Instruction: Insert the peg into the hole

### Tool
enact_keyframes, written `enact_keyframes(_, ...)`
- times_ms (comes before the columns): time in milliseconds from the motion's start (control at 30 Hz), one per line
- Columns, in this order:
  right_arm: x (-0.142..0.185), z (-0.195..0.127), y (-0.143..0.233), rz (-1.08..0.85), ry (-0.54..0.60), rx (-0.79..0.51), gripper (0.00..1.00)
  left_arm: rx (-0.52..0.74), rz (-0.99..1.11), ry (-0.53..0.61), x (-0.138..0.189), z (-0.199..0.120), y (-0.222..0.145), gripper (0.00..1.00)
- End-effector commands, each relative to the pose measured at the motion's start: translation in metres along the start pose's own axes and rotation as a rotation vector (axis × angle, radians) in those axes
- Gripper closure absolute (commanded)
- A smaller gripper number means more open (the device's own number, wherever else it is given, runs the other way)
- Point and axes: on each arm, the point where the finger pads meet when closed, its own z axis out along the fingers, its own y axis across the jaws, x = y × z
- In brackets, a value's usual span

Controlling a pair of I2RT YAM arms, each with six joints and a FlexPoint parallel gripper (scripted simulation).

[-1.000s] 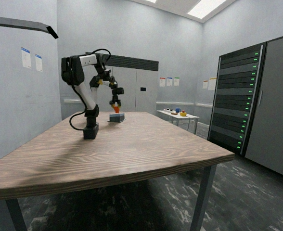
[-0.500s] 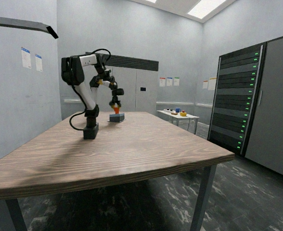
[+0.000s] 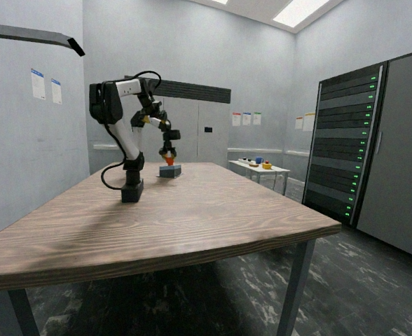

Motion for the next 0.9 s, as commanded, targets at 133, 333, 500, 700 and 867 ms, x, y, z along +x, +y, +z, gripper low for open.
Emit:
enact_keyframes(133,-0.015,-0.011,-0.001,0.006,-0.049,0.009,0.0,-0.031,0.004,0.005,-0.003,0.002,0.005,0.65)
enact_keyframes(333,-0.015,-0.011,-0.001,0.006,-0.049,0.009,0.0,-0.028,0.003,0.005,-0.004,0.007,0.005,0.65)
enact_keyframes(500,-0.015,-0.011,-0.001,0.006,-0.049,0.009,0.0,-0.035,0.003,0.004,-0.004,0.007,0.007,0.65)
enact_keyframes(700,-0.015,-0.011,-0.001,0.006,-0.049,0.009,0.0,-0.026,0.004,0.005,-0.005,0.013,0.005,0.65)
enact_keyframes(867,-0.015,-0.011,-0.001,0.006,-0.049,0.009,0.0,-0.045,0.003,-0.012,-0.003,0.001,0.006,0.65)
